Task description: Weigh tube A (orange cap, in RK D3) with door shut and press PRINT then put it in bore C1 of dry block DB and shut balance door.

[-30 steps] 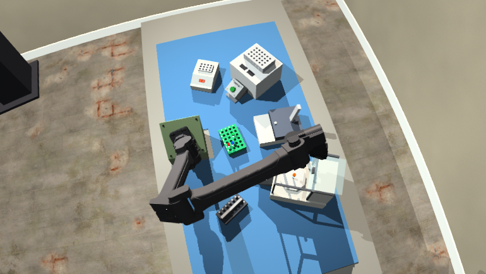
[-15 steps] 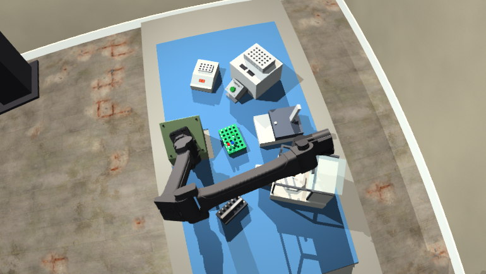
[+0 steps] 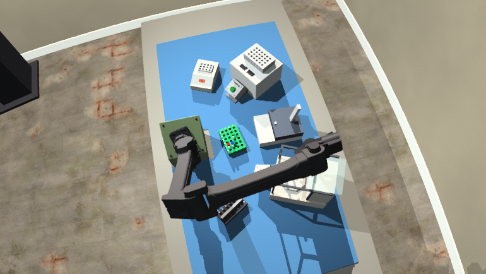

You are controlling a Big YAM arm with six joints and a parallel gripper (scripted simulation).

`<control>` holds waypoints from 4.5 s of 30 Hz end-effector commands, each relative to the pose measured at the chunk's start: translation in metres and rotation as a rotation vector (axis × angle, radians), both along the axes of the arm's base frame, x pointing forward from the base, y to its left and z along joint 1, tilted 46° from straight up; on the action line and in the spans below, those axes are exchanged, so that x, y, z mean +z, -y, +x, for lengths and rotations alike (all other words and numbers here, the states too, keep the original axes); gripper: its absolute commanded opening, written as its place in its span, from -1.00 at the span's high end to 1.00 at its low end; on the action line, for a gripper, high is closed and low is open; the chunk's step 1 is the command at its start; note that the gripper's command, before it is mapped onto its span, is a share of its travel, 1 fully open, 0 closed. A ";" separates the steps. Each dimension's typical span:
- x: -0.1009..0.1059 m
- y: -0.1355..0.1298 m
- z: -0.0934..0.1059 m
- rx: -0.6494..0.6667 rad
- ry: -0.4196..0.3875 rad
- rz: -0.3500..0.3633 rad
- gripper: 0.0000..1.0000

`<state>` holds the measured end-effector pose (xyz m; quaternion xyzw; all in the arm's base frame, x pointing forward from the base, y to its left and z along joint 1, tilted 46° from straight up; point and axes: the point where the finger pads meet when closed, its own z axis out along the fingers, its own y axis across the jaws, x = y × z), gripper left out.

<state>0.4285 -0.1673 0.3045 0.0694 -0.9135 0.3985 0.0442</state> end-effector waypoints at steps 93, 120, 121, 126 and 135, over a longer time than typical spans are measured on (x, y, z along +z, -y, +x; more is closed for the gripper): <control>-0.017 0.049 0.013 0.468 -0.670 0.094 0.40; -0.014 0.043 0.022 0.474 -0.661 0.090 0.88; -0.014 0.043 0.022 0.474 -0.661 0.090 0.88; -0.014 0.043 0.022 0.474 -0.661 0.090 0.88; -0.017 0.038 0.014 0.472 -0.651 0.083 0.88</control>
